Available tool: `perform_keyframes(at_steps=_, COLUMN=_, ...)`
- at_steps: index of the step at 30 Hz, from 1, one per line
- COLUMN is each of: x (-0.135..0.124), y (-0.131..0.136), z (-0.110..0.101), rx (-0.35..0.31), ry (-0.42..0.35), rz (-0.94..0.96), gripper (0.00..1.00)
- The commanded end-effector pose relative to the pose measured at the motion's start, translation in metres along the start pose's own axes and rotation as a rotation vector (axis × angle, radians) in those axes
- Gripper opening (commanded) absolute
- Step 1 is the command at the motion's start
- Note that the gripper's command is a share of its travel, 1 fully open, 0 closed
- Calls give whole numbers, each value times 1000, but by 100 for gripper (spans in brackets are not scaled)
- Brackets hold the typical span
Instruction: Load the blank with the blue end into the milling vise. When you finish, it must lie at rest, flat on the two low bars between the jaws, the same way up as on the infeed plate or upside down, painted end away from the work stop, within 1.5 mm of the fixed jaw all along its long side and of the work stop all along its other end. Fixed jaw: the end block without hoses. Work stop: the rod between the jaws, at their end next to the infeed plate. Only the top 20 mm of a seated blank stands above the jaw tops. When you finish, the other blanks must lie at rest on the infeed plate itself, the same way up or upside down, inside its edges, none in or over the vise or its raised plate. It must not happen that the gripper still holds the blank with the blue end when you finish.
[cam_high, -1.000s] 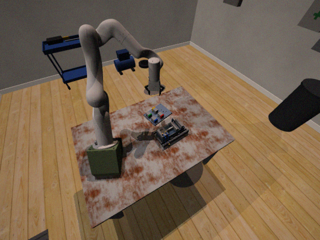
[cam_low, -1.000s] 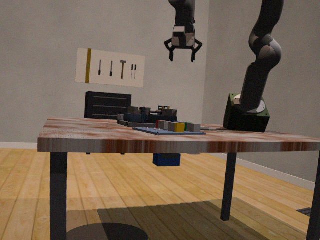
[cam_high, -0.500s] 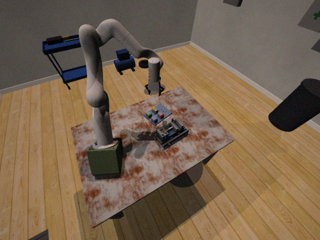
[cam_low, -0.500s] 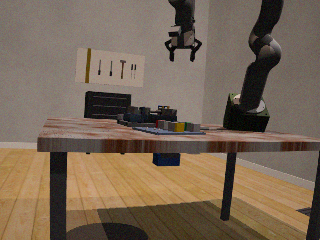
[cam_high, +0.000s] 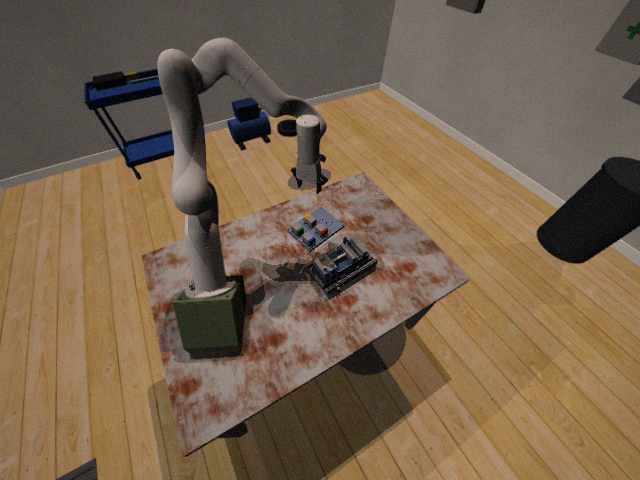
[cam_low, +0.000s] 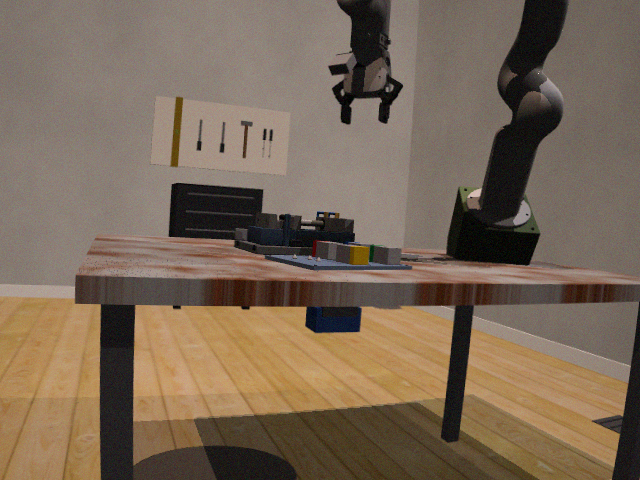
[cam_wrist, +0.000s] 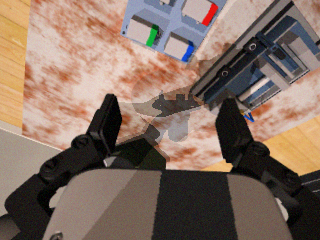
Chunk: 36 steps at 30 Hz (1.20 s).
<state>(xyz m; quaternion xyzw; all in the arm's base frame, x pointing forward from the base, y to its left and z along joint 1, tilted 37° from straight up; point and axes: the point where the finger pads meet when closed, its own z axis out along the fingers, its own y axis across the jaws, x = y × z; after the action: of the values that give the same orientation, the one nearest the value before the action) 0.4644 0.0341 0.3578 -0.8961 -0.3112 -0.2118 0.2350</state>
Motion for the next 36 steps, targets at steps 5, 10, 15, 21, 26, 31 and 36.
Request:
perform_keyframes(at_steps=5, x=1, y=0, z=-1, rx=-2, ry=-1, rz=159, gripper=100)
perform_keyframes(at_steps=10, x=1, y=0, z=-1, rx=-2, ry=-1, rz=159, gripper=100)
perform_keyframes(at_steps=15, x=1, y=0, z=-1, rx=-2, ry=0, rz=264, gripper=100)
perform_keyframes(at_steps=21, x=1, y=0, z=-1, rx=-2, ry=-1, rz=379, gripper=100)
perform_keyframes(at_steps=26, x=1, y=0, z=-1, rx=-2, ry=-1, rz=379, gripper=100)
perform_keyframes(at_steps=31, x=1, y=0, z=-1, rx=-2, ry=1, rz=461, gripper=100)
perform_keyframes(at_steps=36, x=1, y=0, z=-1, rx=-3, ry=-1, rz=576, gripper=100)
